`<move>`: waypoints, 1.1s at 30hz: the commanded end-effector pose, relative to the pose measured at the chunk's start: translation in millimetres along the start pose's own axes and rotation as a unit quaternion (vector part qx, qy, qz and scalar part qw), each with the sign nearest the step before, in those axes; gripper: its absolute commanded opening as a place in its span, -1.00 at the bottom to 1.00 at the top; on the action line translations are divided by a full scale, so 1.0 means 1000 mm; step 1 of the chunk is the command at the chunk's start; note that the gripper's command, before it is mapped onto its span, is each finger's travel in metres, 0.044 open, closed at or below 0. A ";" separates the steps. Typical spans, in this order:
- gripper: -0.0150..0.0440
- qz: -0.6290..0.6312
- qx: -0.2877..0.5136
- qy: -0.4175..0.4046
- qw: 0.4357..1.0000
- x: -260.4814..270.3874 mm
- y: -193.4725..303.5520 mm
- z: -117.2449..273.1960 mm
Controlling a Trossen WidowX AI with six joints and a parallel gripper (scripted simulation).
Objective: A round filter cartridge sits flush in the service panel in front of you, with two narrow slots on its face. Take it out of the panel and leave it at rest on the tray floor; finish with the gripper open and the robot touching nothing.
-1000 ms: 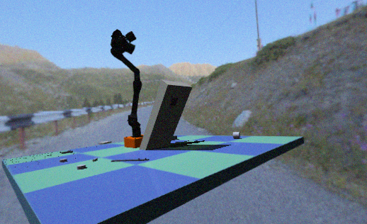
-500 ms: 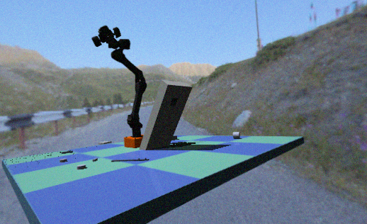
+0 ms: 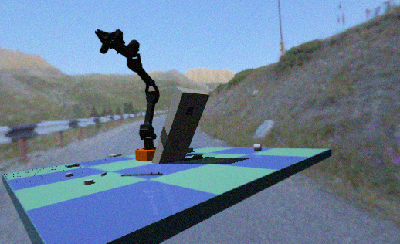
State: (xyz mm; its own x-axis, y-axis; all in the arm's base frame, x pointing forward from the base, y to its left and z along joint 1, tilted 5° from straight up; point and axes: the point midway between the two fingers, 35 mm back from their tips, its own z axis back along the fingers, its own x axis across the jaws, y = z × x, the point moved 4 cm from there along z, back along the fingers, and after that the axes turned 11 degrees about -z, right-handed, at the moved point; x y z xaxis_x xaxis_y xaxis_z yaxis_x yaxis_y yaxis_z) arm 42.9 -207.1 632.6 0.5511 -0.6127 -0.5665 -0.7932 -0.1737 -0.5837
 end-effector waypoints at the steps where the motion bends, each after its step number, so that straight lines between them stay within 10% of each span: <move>1: -0.19 -0.049 -0.051 -0.097 0.993 0.035 -0.017 0.022; 13: -0.19 -0.183 -0.174 -0.442 0.861 0.127 -0.065 0.151; 33: -0.19 -0.139 -0.178 -0.861 0.455 0.135 -0.011 0.410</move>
State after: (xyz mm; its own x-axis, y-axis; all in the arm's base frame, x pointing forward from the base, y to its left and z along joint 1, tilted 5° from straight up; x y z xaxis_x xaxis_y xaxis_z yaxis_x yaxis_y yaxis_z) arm 240.0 14.9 338.6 -0.1513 0.9245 -0.3498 -0.4235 -0.3804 -0.8222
